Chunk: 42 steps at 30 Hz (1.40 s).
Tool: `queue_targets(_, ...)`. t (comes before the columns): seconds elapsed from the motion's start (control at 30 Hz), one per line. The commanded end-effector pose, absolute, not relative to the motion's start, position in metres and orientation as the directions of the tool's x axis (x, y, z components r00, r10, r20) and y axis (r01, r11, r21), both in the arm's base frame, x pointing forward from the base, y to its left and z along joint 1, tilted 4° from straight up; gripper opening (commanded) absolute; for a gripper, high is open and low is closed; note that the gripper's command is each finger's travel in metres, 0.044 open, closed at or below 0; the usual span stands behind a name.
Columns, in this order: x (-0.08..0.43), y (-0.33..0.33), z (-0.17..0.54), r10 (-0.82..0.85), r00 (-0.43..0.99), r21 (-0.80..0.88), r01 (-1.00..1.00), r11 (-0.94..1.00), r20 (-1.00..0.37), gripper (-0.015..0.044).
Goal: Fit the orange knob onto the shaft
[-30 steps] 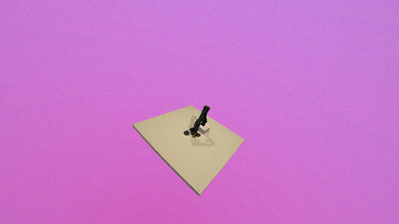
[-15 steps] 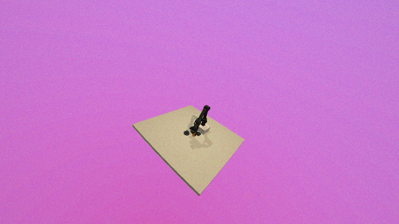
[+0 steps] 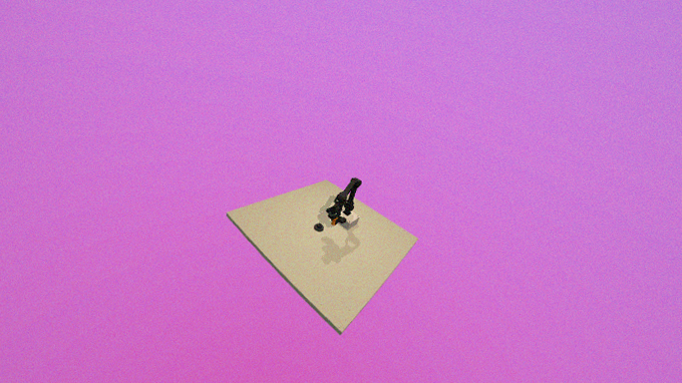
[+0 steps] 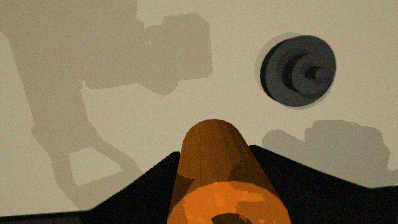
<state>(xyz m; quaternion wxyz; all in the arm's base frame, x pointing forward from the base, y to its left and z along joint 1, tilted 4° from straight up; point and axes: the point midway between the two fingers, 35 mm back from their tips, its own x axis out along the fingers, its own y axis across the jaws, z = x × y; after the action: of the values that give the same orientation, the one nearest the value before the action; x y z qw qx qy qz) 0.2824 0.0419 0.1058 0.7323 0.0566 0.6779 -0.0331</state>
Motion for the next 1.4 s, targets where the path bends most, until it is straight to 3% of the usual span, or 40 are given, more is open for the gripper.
queue_targets(0.0, 0.28, 0.041, 0.117, 0.027, 0.084, 0.038, 0.128, 0.991, -0.996, 0.0)
queue_targets(1.37, 0.303, -0.068, 0.067, 0.018, 0.085, 0.029, 0.131, 0.991, -0.996, 0.0)
